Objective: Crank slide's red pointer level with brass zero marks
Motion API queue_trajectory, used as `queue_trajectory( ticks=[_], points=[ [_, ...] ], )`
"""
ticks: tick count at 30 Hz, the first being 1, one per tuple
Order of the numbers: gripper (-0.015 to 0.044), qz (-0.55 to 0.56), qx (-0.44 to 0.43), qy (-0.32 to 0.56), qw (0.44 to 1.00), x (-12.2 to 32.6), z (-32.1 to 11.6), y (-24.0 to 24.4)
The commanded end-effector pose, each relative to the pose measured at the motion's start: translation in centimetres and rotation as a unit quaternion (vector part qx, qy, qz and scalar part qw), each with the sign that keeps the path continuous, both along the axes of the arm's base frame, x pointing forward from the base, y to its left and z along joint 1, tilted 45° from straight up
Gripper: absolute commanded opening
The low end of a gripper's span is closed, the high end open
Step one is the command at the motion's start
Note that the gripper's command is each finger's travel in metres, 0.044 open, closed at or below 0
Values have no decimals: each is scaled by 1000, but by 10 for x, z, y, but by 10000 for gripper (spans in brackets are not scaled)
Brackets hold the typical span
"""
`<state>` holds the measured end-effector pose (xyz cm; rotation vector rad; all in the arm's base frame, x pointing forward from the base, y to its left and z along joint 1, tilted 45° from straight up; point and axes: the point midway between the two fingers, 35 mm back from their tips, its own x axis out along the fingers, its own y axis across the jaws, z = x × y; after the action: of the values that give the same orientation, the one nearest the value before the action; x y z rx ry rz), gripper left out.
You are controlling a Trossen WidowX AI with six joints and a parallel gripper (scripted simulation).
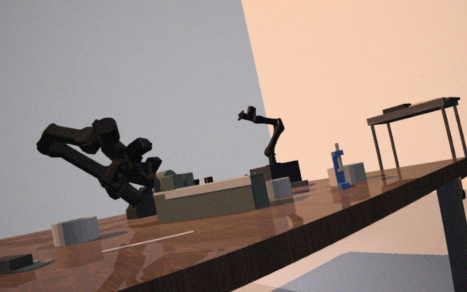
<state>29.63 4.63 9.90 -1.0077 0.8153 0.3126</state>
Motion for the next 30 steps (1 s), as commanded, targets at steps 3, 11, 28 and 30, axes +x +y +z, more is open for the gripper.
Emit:
queue_trajectory(
  ticks=[3, 11, 28, 30],
  points=[
    [0, -4, -1, -12, 1000, 4, 8, -2],
    [0, -4, -1, -12, 1000, 4, 9, -2],
    [0, -4, -1, -13, 1000, 6, 11, -3],
    [0, -4, -1, -13, 1000, 6, 11, -4]
  ],
)
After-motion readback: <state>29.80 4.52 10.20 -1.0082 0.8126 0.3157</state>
